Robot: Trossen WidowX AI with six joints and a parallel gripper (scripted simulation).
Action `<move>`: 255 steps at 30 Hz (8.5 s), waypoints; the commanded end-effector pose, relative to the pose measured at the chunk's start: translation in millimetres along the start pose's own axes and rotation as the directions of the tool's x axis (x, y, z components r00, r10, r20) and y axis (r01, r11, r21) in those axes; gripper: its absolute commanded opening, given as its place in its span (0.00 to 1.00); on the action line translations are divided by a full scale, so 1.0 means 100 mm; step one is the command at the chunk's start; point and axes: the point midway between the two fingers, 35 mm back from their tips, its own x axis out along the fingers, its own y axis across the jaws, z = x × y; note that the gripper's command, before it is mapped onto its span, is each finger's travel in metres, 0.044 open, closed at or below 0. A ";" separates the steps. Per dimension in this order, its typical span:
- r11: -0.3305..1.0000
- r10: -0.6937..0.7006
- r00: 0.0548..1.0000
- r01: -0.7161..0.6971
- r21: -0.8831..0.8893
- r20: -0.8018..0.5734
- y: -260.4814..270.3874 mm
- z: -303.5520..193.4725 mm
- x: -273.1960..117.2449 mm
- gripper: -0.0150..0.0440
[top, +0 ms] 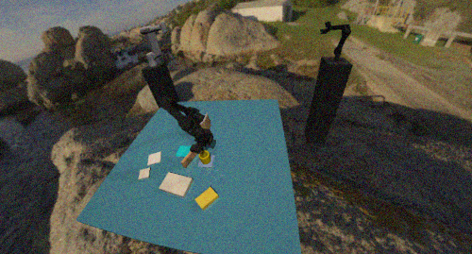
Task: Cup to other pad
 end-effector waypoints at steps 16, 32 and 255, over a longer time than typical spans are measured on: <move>1.000 0.002 1.000 -0.002 -0.008 -0.009 0.00 0.01 0.34 0.54; 1.000 0.002 1.000 -0.002 -0.007 -0.011 0.00 -0.01 0.59 0.54; 1.000 0.006 1.000 -0.006 -0.013 -0.019 0.39 -2.12 -0.09 0.25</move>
